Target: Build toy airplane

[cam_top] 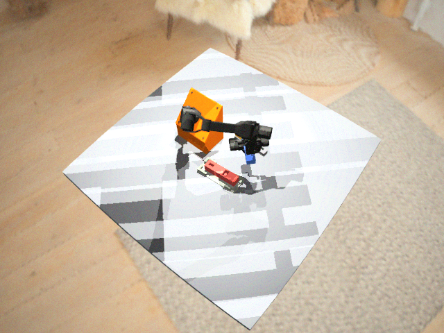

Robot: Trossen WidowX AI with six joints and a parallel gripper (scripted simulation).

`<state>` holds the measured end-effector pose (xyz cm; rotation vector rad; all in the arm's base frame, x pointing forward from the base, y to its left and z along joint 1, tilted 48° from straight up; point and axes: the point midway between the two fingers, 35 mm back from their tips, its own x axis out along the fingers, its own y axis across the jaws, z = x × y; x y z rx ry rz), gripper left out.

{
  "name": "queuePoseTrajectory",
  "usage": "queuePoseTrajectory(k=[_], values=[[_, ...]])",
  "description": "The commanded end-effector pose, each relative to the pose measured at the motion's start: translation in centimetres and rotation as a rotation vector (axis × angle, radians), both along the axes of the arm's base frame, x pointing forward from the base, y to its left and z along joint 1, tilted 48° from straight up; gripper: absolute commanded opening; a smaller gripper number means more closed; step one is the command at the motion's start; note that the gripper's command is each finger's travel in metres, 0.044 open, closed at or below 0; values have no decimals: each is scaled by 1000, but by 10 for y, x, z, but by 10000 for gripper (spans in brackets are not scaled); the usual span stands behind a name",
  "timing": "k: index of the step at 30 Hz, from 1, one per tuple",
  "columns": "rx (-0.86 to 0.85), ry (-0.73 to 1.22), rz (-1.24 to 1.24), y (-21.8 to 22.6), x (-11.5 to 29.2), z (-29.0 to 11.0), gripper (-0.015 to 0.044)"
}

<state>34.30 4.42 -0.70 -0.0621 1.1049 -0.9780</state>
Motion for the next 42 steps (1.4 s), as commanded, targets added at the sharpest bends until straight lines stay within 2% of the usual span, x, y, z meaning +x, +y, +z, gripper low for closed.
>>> queuePoseTrajectory(k=[1, 40, 42], values=[[-1, -49, -43, -10, -2, 8, 0], [8, -520, -512, -109, -36, 69, 0], [8, -520, -512, -110, -36, 69, 53]])
